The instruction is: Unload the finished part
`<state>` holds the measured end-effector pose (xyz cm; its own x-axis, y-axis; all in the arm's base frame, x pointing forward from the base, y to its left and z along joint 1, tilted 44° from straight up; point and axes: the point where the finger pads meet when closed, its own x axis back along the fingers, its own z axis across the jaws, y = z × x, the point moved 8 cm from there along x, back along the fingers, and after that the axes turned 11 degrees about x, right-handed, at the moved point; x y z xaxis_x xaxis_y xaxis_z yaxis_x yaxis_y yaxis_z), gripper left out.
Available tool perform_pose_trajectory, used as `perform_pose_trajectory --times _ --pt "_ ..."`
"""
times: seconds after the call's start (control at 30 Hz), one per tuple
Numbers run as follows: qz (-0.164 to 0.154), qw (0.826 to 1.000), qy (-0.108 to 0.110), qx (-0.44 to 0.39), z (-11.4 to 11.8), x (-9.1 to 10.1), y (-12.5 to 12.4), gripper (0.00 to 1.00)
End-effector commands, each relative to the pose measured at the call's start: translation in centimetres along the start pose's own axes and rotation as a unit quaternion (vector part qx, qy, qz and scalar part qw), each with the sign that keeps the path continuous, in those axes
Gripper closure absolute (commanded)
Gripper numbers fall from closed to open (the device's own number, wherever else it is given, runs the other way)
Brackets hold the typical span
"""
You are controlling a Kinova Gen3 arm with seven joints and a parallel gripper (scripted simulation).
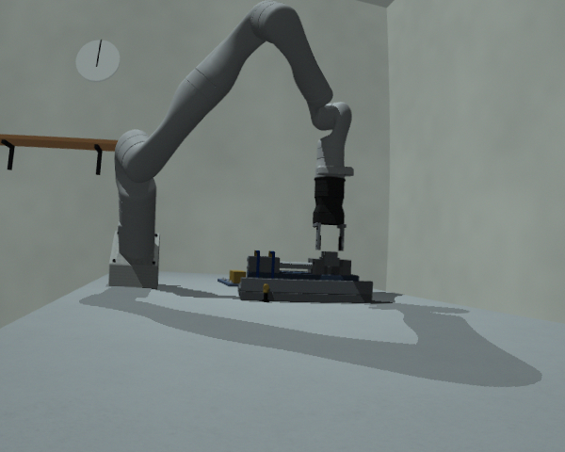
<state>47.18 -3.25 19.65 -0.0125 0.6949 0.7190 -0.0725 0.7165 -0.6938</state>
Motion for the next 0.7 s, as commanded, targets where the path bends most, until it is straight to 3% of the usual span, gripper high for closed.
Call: perform_pose_trajectory --times 0.0,0.67 --pt "0.000 1.000 -0.001 0.000 -0.03 0.09 0.02 0.00" --pt "0.000 1.000 -0.001 0.000 -0.03 -0.15 0.02 0.00"
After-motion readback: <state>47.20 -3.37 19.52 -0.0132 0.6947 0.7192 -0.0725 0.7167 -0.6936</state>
